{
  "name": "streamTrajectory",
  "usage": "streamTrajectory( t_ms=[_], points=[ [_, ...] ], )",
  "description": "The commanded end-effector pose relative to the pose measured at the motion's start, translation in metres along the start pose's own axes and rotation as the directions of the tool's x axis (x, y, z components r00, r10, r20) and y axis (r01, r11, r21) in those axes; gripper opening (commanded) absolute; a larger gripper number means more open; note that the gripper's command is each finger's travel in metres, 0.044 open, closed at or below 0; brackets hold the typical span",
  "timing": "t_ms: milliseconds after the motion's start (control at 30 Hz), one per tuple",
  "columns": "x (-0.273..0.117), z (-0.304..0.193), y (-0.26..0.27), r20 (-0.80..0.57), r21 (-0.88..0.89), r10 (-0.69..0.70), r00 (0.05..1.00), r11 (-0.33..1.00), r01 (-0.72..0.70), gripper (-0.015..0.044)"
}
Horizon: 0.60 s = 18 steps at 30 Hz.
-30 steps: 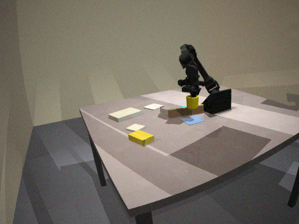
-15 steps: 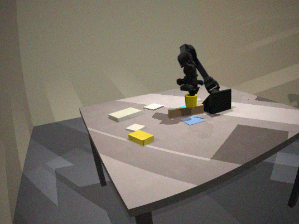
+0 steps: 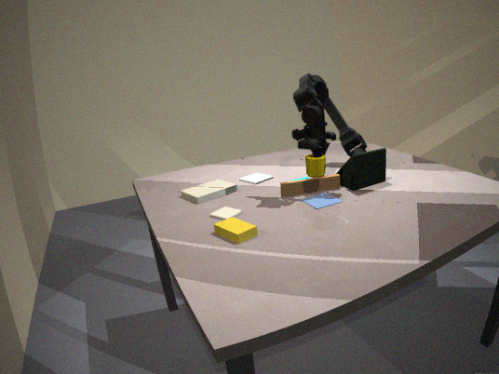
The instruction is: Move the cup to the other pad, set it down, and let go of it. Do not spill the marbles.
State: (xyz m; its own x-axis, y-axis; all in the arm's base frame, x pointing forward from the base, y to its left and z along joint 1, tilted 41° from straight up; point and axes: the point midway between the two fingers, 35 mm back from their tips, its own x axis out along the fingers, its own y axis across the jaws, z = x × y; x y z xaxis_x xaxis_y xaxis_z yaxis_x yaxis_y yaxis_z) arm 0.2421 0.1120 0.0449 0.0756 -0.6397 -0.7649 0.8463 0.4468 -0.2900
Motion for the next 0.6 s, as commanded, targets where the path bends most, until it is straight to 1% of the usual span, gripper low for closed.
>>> streamTrajectory(
  t_ms=[0, 567],
  points=[
    [0.001, 0.008, -0.007, 0.004, -0.004, -0.006, 1.000, 1.000, 0.006, 0.0000],
    [-0.001, 0.034, -0.030, 0.006, -0.004, -0.008, 1.000, 1.000, 0.008, 0.0000]
  ],
)
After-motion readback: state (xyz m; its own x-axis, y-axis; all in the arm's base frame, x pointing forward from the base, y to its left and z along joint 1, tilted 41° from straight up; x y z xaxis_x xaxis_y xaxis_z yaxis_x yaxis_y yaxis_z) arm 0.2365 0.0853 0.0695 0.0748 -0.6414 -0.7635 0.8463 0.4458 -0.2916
